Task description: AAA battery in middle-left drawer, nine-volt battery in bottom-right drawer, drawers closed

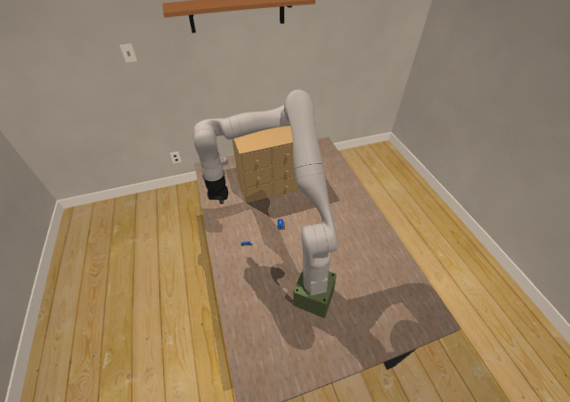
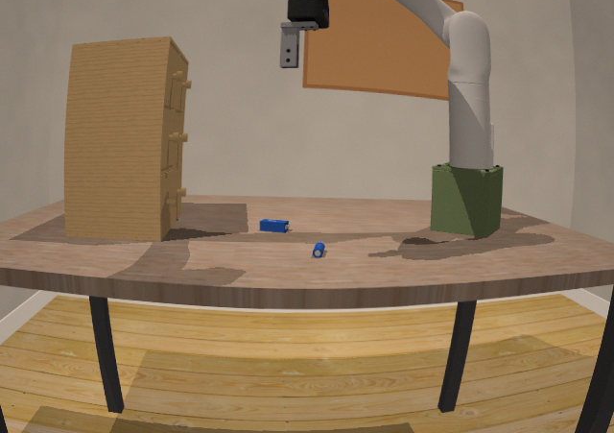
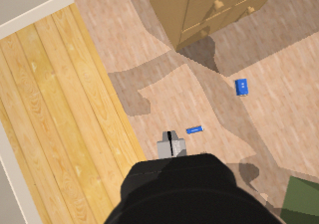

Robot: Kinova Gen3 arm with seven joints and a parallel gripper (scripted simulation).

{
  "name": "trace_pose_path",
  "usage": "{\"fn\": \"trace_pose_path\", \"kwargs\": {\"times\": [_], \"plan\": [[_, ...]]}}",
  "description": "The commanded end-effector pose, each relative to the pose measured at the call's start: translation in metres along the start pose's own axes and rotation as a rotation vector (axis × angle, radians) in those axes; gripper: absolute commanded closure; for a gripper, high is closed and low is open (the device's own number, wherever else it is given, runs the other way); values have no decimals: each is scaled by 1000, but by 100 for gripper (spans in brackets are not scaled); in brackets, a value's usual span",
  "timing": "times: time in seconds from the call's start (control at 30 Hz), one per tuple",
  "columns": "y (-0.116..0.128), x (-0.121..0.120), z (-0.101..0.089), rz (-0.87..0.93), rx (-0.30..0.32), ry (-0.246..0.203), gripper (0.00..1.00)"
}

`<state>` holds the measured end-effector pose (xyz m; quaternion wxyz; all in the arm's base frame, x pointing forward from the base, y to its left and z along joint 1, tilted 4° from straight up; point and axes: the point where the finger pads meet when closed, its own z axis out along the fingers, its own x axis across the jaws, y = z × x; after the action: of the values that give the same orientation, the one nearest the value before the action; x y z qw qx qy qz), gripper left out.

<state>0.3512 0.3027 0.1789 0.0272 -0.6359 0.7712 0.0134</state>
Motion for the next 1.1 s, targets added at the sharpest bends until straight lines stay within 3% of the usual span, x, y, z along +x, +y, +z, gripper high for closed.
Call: {"fn": "trace_pose_path", "kwargs": {"times": [0.0,0.27,0.7,0.77,1.07], "plan": [[-14,12,0,84,5,0,100],[-37,38,5,325,2,0,100],[-85,113,19,984,-3,0,100],[-85,113,19,984,-3,0,100],[-109,172,28,1487,-5,-1,100]]}}
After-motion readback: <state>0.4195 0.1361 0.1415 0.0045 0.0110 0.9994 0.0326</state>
